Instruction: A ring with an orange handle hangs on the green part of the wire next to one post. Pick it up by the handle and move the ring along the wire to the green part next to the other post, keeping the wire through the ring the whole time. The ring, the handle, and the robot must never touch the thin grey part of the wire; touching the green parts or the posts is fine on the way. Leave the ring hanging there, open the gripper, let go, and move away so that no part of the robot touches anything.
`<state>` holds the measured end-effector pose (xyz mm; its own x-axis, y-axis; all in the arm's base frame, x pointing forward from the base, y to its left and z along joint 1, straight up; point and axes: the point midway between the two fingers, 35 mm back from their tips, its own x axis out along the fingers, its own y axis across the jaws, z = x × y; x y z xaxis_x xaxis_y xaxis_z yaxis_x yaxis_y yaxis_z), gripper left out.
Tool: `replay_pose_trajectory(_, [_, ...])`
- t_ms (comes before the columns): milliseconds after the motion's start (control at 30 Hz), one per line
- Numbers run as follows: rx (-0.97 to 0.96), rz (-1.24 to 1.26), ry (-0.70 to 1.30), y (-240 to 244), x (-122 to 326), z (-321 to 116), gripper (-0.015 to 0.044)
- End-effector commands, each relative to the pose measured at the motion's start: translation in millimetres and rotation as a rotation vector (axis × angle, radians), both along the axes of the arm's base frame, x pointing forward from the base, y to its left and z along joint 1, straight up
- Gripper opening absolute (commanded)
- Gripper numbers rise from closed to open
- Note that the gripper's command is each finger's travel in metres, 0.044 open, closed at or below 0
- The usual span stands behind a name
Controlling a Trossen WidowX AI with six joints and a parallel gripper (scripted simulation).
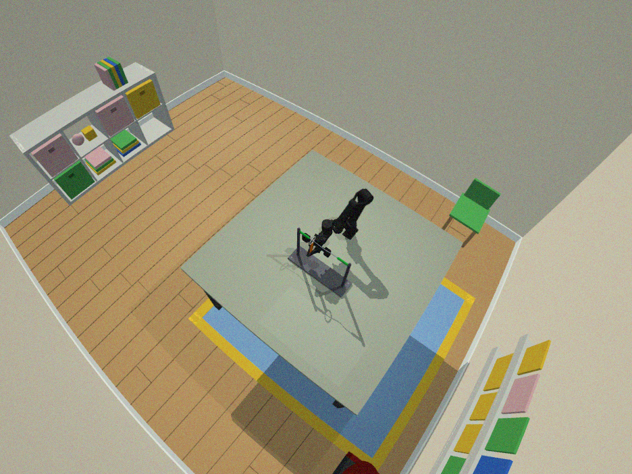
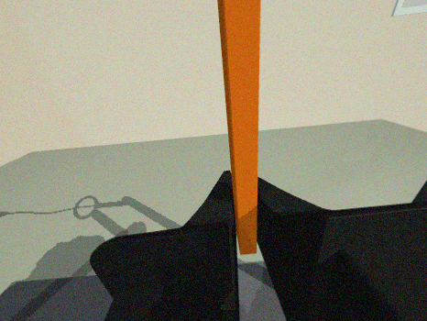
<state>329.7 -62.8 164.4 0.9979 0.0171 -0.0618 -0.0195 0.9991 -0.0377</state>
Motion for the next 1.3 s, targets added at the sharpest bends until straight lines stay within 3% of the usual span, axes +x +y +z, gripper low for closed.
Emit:
replay_pose_trajectory(0, [-0.016, -0.003, 0.0, 1.1, -0.3, 0.0, -0.015])
replay_pose_trajectory(1267, [-0.147, 0.021, -0.003, 22.2, -0.6, -3.6, -0.015])
